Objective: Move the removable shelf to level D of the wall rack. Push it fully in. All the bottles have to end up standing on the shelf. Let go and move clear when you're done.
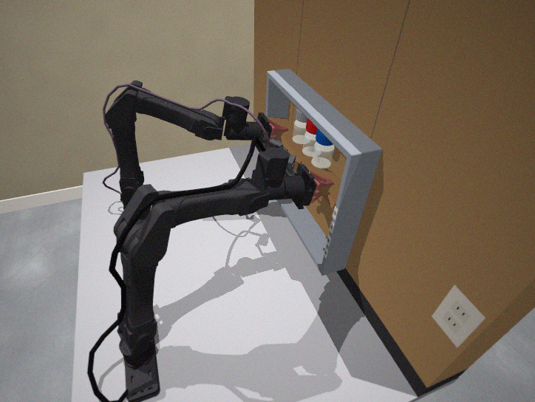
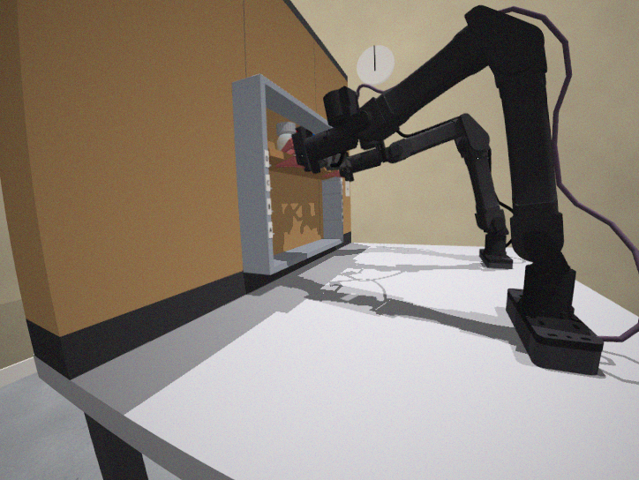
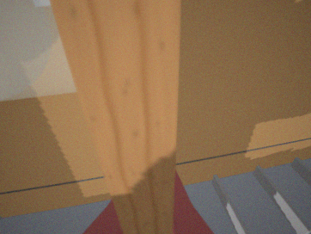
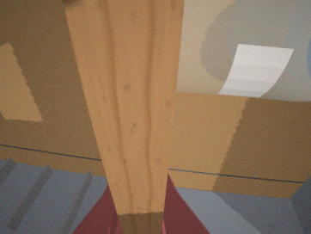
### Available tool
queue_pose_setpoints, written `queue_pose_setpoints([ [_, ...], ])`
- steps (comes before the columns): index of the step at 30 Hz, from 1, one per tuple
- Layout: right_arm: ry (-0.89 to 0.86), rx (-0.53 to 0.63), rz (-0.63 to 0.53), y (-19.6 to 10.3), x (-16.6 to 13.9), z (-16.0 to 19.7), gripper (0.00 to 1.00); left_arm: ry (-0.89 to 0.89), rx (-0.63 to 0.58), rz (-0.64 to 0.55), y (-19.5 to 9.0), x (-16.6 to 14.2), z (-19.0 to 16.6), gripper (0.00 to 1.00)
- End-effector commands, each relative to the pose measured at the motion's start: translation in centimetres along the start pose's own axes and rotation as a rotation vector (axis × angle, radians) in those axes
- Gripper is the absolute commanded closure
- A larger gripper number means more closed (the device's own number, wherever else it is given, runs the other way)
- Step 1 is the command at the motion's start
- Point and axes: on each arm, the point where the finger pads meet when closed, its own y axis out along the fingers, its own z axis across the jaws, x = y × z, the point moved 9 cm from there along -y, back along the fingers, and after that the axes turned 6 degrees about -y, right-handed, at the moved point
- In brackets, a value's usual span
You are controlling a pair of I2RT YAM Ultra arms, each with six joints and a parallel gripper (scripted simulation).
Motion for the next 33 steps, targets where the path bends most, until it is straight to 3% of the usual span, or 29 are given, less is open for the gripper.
queue_pose_setpoints([
  [1, 0.019, -0.194, 0.029, -0.5, -1.1, -5.6, 1.00, -0.011, 0.199, -0.026, -0.3, 0.4, 5.6, 1.00],
  [23, 0.019, -0.194, 0.029, -0.5, -1.1, -5.6, 1.00, -0.011, 0.199, -0.026, -0.3, 0.4, 5.6, 1.00],
  [33, 0.019, -0.194, 0.029, 0.4, -0.5, -0.8, 1.00, -0.011, 0.199, -0.026, 0.7, -0.1, 0.8, 1.00],
])
